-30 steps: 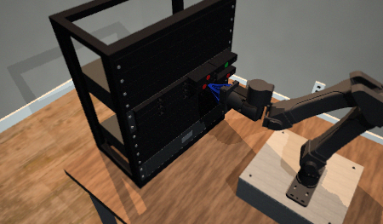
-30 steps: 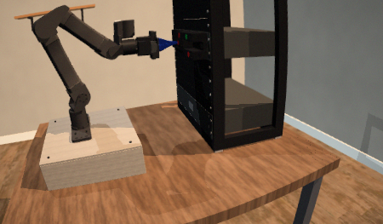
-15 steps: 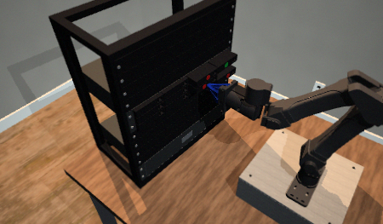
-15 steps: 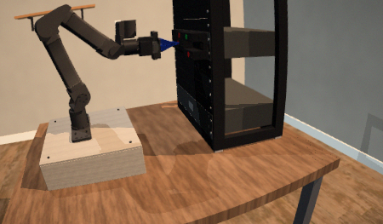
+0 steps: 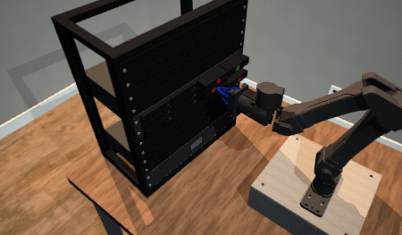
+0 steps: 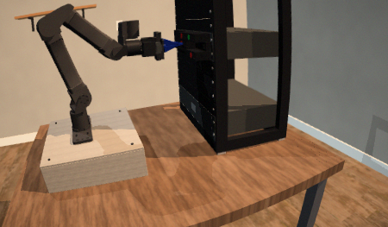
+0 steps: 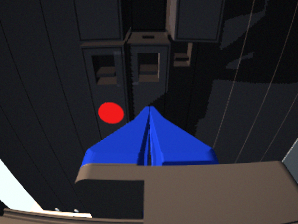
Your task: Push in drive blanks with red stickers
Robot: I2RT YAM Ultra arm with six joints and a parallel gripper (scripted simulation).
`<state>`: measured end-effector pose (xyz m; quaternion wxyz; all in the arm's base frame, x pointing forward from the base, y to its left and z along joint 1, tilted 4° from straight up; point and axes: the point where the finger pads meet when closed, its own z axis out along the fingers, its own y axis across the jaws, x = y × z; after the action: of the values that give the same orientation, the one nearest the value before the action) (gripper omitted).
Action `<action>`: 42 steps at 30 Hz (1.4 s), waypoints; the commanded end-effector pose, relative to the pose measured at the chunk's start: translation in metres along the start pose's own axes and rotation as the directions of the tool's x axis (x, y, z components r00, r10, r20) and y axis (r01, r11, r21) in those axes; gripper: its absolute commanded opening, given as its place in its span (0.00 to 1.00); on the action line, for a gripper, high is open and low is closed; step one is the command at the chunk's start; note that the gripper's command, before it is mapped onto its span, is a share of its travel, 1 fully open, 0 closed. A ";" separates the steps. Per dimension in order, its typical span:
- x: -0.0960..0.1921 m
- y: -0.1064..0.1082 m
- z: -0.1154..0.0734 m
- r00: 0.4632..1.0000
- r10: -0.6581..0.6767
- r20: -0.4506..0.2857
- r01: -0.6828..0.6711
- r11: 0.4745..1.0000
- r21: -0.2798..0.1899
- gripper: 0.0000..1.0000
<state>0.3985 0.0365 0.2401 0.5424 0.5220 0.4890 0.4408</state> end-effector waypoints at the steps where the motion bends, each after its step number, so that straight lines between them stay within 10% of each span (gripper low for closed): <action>1: 0.001 0.013 0.013 1.000 0.002 -0.003 -0.002 1.000 -0.024 0.00; 42: 0.005 0.014 0.028 1.000 -0.001 -0.007 0.000 1.000 -0.019 0.00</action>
<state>0.4178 0.0342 0.2400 0.5446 0.5268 0.4871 0.4343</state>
